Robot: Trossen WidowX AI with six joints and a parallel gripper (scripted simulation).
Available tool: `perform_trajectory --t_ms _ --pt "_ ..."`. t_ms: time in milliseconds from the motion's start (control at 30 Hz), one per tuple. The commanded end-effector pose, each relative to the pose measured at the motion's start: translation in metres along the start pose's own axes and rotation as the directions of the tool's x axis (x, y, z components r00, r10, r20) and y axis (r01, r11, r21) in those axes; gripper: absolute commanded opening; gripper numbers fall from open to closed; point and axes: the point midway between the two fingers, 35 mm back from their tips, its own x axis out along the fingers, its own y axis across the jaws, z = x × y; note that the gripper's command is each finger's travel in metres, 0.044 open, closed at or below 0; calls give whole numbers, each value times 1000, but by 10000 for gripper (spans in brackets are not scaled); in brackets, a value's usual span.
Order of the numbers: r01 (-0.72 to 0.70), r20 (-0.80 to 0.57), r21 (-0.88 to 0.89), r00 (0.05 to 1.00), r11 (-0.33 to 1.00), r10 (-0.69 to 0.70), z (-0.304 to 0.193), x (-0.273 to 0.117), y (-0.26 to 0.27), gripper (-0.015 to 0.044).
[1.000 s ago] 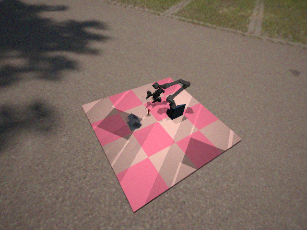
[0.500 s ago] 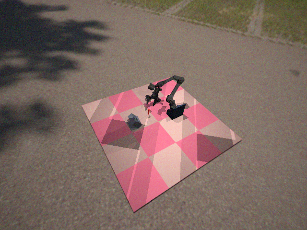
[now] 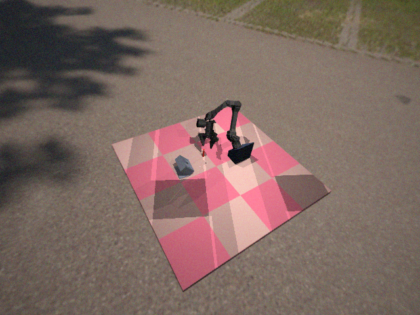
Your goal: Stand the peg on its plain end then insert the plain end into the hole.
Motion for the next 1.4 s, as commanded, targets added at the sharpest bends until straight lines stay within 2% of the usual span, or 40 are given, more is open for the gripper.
perform_trajectory --t_ms 0,300,533,833,1367 --pt "-49 114 -22 992 999 51 -1 1 4 440" --pt "-201 317 -108 921 974 226 -7 4 13 440" --pt "-314 383 -176 851 933 359 -17 3 20 440" --pt "-307 383 -191 851 932 359 -17 3 20 440" --pt "-126 382 -515 852 848 359 -16 5 21 440"
